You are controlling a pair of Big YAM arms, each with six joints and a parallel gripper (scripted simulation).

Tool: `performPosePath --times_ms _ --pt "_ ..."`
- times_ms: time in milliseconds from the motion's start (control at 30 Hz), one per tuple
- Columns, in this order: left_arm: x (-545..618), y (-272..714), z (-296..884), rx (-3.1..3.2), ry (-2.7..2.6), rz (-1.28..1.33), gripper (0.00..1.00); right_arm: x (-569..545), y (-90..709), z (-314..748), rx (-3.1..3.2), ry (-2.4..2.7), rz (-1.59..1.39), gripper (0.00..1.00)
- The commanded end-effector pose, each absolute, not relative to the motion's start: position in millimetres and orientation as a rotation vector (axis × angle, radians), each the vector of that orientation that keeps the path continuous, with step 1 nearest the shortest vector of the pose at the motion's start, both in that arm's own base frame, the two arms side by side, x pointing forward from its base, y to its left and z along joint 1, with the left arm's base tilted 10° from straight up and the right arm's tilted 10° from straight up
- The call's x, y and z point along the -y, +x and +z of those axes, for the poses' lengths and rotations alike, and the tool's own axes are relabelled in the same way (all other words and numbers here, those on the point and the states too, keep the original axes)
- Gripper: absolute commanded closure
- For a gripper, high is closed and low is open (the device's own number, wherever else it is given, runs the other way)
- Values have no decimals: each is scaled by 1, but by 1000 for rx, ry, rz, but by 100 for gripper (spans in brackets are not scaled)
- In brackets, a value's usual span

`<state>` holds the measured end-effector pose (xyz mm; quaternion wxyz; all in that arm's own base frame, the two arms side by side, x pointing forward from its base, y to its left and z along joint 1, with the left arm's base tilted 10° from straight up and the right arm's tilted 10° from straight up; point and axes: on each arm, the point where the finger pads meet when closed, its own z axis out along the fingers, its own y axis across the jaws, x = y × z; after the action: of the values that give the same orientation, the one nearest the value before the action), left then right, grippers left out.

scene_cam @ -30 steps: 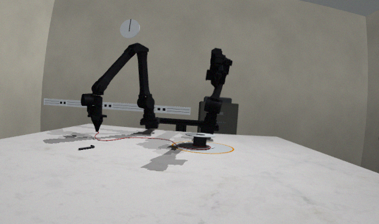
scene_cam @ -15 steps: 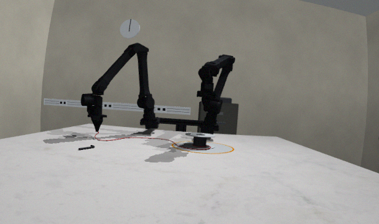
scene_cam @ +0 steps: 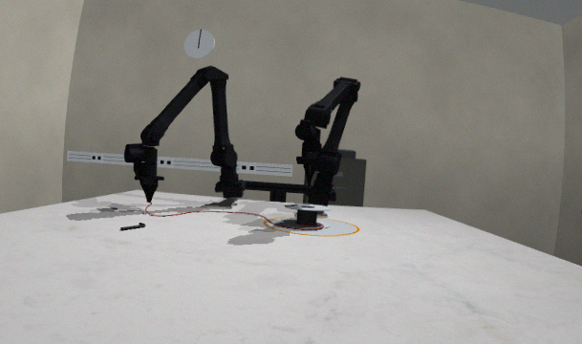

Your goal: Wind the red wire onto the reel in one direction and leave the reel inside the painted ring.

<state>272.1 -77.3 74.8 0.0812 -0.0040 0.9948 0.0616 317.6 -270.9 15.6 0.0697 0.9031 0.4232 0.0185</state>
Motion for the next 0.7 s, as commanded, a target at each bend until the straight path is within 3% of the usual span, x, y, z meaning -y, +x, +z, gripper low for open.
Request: performPosePath --times_ms 0,667 --pt "81 270 74 -3003 -19 190 100 274 325 22 -1259 2696 76 100" --pt "83 295 98 -3018 -19 193 100 274 325 22 -1259 2696 76 100"
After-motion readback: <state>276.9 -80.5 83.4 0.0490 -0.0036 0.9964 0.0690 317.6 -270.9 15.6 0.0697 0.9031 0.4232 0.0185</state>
